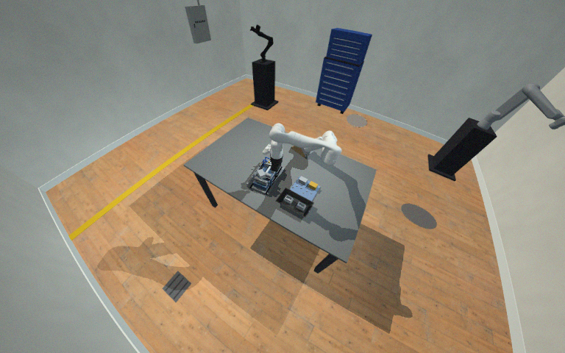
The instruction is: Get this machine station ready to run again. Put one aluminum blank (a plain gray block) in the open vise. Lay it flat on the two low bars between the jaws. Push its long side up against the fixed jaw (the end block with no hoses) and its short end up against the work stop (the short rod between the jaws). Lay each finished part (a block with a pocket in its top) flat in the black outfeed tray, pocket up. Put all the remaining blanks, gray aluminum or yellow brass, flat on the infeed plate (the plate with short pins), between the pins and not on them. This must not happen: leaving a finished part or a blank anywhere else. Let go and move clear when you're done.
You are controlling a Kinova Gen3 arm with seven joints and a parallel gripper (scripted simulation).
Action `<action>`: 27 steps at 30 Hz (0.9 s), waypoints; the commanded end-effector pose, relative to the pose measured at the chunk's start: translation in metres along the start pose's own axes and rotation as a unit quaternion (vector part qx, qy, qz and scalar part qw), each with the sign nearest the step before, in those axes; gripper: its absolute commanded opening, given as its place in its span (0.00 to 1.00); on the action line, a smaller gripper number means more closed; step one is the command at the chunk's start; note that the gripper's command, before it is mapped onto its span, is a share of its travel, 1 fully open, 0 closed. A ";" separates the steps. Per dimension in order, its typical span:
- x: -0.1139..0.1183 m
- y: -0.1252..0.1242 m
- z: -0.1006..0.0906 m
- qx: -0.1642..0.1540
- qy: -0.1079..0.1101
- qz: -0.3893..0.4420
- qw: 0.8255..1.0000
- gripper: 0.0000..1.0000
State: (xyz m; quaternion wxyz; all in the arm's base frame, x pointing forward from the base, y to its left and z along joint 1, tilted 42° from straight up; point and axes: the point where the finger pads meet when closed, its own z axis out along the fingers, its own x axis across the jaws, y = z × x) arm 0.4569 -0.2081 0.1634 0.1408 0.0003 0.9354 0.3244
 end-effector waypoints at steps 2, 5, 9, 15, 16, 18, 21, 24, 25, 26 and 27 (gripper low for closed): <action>-0.001 -0.002 0.000 0.001 -0.001 -0.004 1.000 0.00; -0.001 -0.002 0.000 0.001 -0.001 -0.004 1.000 0.00; -0.001 -0.002 0.000 0.001 -0.001 -0.004 1.000 0.00; -0.002 -0.004 -0.001 0.001 -0.002 0.000 1.000 0.00; -0.002 -0.005 -0.001 0.001 -0.003 0.006 1.000 0.00; -0.003 -0.011 -0.001 0.000 -0.003 0.026 1.000 0.00; -0.003 -0.025 -0.001 -0.001 -0.004 0.077 0.997 0.00; -0.003 -0.032 -0.001 -0.002 -0.004 0.099 0.995 0.00; -0.003 -0.038 -0.001 -0.002 -0.004 0.123 0.992 0.00; -0.003 -0.045 -0.001 -0.002 -0.004 0.147 0.989 0.00; -0.002 -0.052 -0.001 -0.002 -0.004 0.172 0.985 0.00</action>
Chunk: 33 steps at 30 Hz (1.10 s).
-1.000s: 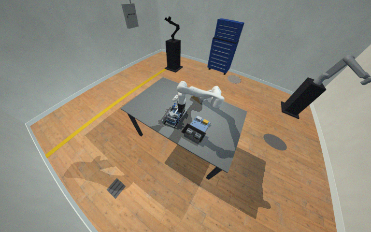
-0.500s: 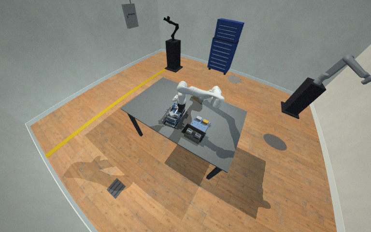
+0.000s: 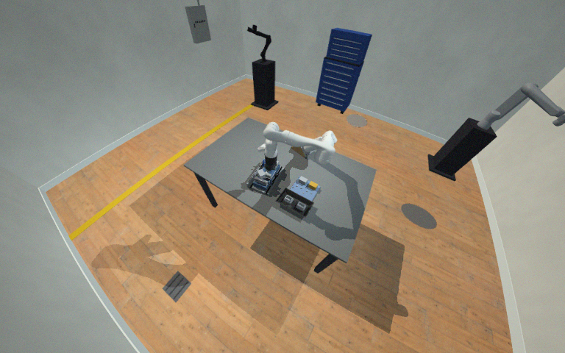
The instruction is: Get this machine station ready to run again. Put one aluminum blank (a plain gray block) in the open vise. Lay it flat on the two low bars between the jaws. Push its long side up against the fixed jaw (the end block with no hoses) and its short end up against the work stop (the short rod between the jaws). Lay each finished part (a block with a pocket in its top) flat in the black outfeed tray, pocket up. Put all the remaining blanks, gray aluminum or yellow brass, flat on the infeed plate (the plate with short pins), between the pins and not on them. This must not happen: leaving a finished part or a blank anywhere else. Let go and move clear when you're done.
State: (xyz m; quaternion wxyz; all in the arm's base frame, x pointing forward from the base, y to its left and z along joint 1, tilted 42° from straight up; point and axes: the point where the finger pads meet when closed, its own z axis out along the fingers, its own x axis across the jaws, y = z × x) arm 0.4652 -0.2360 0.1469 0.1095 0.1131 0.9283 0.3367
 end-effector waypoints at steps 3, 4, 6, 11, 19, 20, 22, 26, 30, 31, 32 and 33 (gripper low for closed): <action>-0.003 -0.038 0.002 -0.002 0.006 0.122 0.992 0.00; -0.004 -0.043 0.002 -0.001 0.006 0.142 0.990 0.00; -0.005 -0.053 0.003 0.001 0.006 0.178 0.984 0.00; -0.006 -0.066 0.003 0.003 0.007 0.222 0.975 0.00; -0.006 -0.066 0.003 0.003 0.007 0.224 0.974 1.00; -0.006 -0.066 0.003 0.003 0.007 0.224 0.974 1.00; -0.006 -0.066 0.003 0.003 0.007 0.224 0.974 1.00; -0.006 -0.066 0.003 0.003 0.007 0.224 0.974 1.00; -0.006 -0.066 0.003 0.003 0.007 0.224 0.974 1.00; -0.006 -0.066 0.003 0.003 0.007 0.224 0.974 1.00; -0.006 -0.066 0.003 0.003 0.007 0.224 0.974 1.00; -0.006 -0.066 0.003 0.003 0.007 0.224 0.974 1.00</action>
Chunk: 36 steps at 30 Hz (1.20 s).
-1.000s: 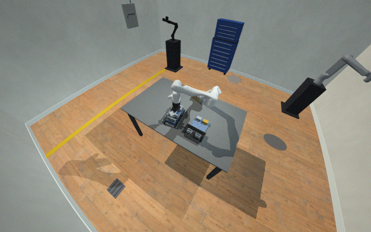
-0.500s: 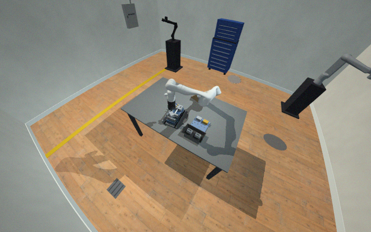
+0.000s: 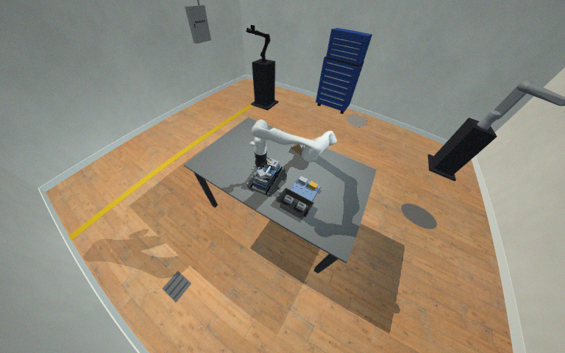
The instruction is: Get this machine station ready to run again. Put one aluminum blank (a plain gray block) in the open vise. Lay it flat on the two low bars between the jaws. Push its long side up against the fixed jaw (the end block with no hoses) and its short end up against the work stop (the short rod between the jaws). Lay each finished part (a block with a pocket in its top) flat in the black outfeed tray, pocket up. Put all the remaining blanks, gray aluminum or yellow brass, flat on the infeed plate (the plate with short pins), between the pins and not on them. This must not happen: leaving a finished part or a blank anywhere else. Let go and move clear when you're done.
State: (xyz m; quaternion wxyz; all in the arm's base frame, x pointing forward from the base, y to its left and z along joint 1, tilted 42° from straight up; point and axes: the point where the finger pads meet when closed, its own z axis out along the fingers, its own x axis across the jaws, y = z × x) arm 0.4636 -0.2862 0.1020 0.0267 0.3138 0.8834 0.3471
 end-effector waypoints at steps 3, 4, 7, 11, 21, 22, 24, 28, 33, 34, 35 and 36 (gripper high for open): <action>0.001 0.000 0.000 -0.003 0.002 0.004 1.000 1.00; 0.001 0.000 0.000 -0.003 0.002 0.004 1.000 1.00; 0.001 0.000 0.000 -0.003 0.002 0.004 1.000 1.00; 0.001 0.000 0.000 -0.003 0.002 0.004 1.000 1.00; 0.001 0.000 0.000 -0.003 0.002 0.004 1.000 1.00; 0.001 0.000 0.000 -0.003 0.002 0.004 1.000 1.00; 0.001 0.000 0.001 -0.003 0.002 0.004 1.000 1.00; 0.002 0.000 0.003 -0.003 0.004 0.005 1.000 1.00; 0.002 0.000 0.005 -0.003 0.004 0.005 1.000 1.00; 0.003 0.000 0.006 -0.004 0.004 0.005 1.000 1.00; 0.003 0.001 0.007 -0.004 0.005 0.005 1.000 1.00; 0.003 0.001 0.008 -0.004 0.005 0.005 1.000 1.00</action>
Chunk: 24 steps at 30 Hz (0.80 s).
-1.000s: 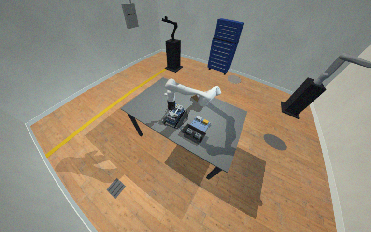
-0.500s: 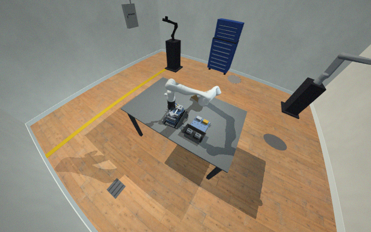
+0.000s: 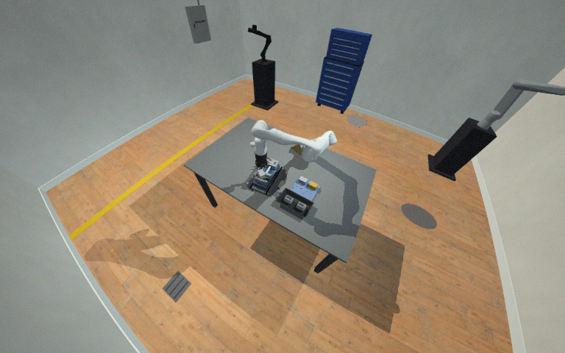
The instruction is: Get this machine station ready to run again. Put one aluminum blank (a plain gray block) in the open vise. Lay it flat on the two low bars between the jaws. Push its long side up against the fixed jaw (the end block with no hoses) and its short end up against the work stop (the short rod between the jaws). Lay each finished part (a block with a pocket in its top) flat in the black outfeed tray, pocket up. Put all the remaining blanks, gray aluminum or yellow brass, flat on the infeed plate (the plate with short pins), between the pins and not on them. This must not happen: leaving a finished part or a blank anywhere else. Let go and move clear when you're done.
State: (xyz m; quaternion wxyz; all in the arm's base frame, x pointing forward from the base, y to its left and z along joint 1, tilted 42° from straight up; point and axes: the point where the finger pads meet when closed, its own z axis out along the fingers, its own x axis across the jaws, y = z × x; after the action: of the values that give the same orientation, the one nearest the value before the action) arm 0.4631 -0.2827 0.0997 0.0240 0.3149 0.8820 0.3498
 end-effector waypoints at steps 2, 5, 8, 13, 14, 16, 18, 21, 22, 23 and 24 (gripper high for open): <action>0.001 0.000 0.007 -0.002 0.002 0.002 1.000 1.00; 0.001 0.000 0.010 -0.002 0.002 0.002 1.000 1.00; 0.001 0.000 0.014 -0.002 0.003 0.002 1.000 1.00; 0.001 0.001 0.018 -0.002 0.003 0.002 1.000 1.00; 0.000 0.001 0.018 -0.002 0.001 0.002 1.000 1.00; 0.001 0.001 0.022 -0.002 0.003 0.002 1.000 1.00; 0.001 0.001 0.025 -0.002 0.003 0.002 1.000 1.00; 0.001 0.001 0.029 -0.002 0.003 0.002 1.000 1.00; 0.001 0.001 0.030 -0.002 0.002 0.002 1.000 1.00; 0.000 0.001 0.031 -0.002 0.002 0.002 1.000 1.00; 0.000 0.001 0.033 -0.002 0.002 0.002 1.000 1.00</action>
State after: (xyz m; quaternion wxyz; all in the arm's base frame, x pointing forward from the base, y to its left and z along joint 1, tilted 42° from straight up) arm 0.4691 -0.2649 0.0806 0.0193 0.3187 0.8797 0.3524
